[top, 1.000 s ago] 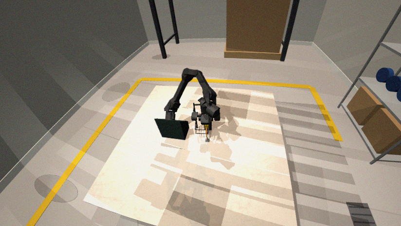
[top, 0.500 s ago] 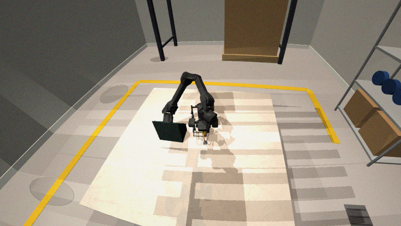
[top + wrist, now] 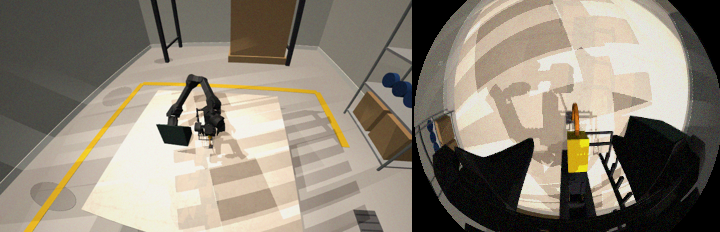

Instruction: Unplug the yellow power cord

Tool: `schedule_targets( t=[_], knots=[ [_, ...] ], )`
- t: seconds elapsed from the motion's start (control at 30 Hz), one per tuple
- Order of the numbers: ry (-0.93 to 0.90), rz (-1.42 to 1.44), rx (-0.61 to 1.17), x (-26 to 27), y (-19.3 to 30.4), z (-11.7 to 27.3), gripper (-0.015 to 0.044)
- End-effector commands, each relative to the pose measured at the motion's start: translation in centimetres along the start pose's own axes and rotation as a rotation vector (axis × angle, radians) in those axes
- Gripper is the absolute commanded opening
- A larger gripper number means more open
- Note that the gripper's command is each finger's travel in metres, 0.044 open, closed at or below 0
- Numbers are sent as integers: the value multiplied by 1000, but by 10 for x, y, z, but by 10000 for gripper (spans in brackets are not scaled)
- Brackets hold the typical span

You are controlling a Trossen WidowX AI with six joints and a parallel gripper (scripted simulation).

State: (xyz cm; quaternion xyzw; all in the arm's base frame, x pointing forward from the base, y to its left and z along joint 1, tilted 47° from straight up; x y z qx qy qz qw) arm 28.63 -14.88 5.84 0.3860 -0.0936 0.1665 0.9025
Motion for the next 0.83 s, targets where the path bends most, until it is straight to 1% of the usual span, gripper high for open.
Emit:
schedule_targets(
  t=[0.0,0.07,0.8],
  knots=[
    [2,-5,-6,-11,-33,8,440],
    [2,-5,-6,-15,-42,9,440],
    [2,-5,-6,-15,-42,9,440]
  ],
)
Point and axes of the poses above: the point midway between the two fingers, 35 mm back from their tips, its own z axis back along the fingers, its own x axis across the jaws, y = z × x, the point moved 10 cm from there along z, back along the fingers, and after that the axes turned 15 degrees about z, right-handed, at the moved point
